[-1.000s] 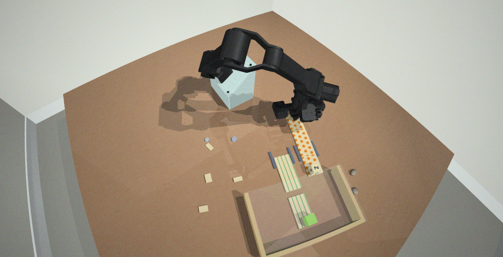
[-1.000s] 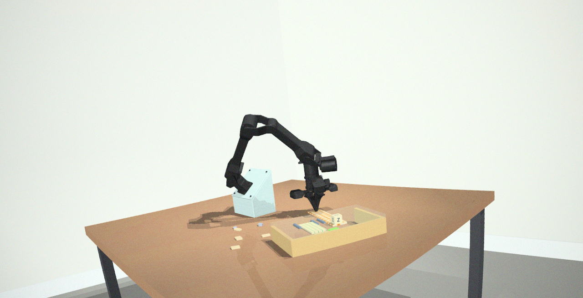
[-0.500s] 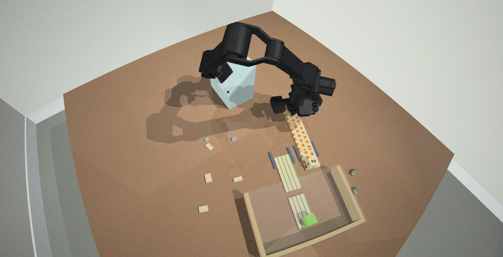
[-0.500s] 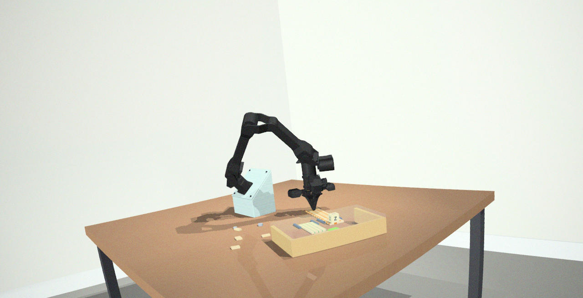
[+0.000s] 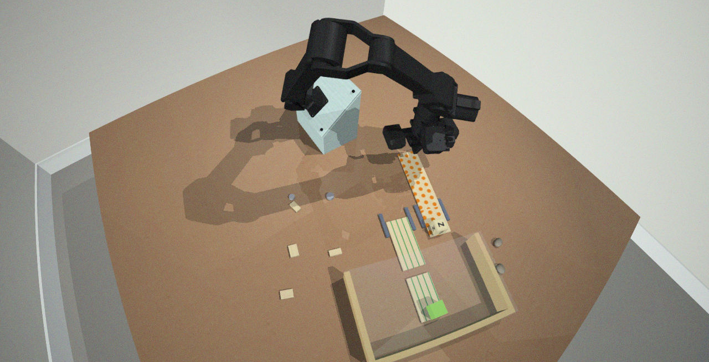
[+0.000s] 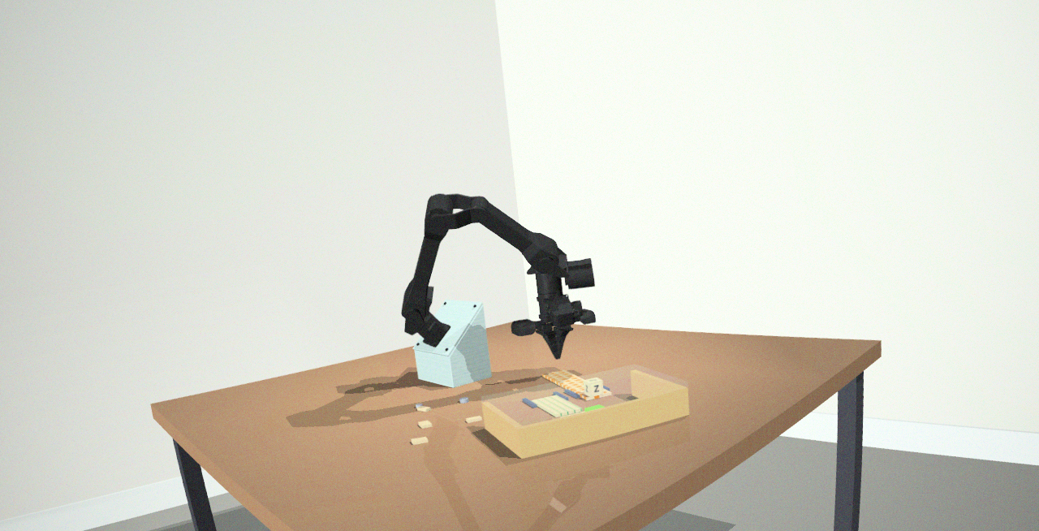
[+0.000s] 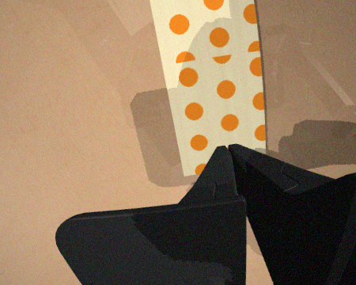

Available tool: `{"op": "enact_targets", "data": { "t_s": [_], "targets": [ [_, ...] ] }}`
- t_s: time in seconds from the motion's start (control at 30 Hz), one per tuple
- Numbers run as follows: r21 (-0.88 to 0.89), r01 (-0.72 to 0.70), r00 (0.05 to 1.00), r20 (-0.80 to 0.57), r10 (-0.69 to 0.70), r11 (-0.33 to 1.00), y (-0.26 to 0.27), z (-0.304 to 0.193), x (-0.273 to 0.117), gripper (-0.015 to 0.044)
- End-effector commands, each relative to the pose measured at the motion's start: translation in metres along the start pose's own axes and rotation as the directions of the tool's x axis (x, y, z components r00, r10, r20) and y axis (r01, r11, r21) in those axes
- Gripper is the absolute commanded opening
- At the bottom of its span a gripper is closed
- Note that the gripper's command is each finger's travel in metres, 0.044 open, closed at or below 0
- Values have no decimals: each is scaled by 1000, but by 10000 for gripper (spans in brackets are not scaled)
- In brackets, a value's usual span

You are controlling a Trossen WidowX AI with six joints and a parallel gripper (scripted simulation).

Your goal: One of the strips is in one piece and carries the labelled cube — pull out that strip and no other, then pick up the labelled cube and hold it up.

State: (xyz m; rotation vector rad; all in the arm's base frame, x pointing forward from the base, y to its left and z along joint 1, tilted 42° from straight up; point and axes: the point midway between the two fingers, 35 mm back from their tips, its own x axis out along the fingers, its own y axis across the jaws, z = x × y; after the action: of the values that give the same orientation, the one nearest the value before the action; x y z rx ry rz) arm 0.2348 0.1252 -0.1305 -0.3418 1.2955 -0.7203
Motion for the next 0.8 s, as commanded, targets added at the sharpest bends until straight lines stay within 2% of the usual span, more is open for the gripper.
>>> {"op": "enact_targets", "data": {
  "t_s": [0.0, 0.5, 0.77],
  "targets": [
    [7, 6, 1000, -7, -6, 1000, -1, 9, -2, 53],
    [11, 8, 1000, -5, -8, 1000, -4, 69, -7, 440],
    [12, 8, 1000, -4, -8, 1000, -5, 96, -10, 440]
  ]
}}
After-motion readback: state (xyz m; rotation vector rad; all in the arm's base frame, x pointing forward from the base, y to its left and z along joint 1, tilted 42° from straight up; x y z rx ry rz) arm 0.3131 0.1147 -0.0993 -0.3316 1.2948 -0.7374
